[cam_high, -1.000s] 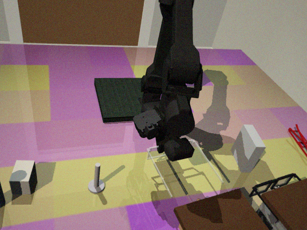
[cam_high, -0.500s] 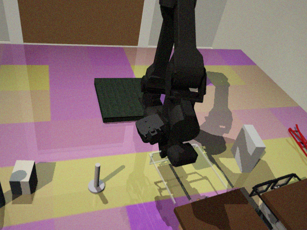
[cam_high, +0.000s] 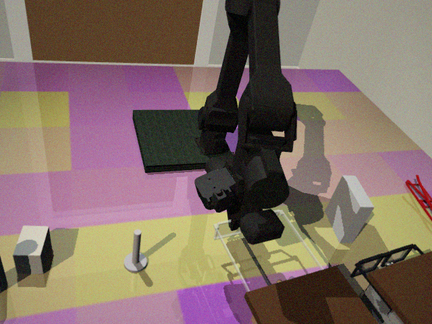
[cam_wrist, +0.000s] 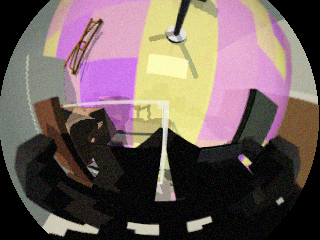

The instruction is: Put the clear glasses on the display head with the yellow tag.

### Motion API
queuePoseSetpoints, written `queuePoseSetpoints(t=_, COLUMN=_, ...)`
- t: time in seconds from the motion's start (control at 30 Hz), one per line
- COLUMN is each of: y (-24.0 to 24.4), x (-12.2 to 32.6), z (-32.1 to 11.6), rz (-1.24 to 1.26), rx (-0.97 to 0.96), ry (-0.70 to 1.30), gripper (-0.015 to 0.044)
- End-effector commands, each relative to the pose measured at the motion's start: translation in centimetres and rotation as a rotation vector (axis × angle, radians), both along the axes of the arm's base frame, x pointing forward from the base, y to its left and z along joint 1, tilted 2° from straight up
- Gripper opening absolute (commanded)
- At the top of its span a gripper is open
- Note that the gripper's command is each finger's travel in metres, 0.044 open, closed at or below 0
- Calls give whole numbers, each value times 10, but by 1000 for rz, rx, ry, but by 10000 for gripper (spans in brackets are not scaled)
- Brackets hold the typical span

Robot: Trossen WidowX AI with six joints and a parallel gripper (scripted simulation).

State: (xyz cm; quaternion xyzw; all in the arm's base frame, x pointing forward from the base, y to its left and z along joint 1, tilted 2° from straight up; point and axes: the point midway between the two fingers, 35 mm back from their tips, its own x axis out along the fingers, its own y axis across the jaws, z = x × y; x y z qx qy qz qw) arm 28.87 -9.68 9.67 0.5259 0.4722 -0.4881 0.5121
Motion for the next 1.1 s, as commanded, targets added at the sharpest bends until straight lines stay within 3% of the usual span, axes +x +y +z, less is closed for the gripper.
queuePoseSetpoints(t=0.0, y=-1, x=7, z=1, rz=-4, rx=-1, ry=0, gripper=0)
queuePoseSetpoints(t=1.07, y=-2, x=48, z=3, rz=-4, rx=-1, ry=0, gripper=0)
